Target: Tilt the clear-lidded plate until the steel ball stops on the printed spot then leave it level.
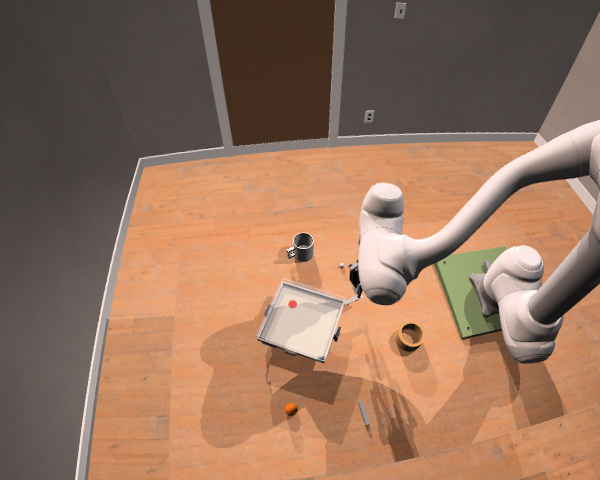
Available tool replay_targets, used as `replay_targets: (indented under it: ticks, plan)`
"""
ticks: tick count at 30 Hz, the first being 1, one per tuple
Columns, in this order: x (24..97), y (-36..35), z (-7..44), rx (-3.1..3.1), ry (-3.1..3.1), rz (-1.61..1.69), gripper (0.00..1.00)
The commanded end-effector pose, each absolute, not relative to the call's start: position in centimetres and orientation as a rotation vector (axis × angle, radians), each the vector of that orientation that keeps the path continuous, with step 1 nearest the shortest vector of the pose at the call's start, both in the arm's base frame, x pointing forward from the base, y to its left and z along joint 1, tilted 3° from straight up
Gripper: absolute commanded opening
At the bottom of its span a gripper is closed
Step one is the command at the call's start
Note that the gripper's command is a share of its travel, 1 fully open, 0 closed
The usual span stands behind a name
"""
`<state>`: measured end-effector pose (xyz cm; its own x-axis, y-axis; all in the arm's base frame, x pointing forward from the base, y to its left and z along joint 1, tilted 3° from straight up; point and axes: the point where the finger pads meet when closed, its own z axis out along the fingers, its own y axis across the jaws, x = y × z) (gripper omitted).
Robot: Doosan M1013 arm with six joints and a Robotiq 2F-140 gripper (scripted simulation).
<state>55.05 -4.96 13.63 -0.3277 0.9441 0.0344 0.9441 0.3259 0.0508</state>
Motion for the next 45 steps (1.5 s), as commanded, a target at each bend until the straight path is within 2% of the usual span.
replay_targets:
  ticks: [1, 45]
  plan:
    - [54.70, -4.75, 13.19, 1.813, 2.567, 0.089, 0.00]
    - [55.32, -5.56, 13.91, 1.813, 2.567, 0.089, 0.00]
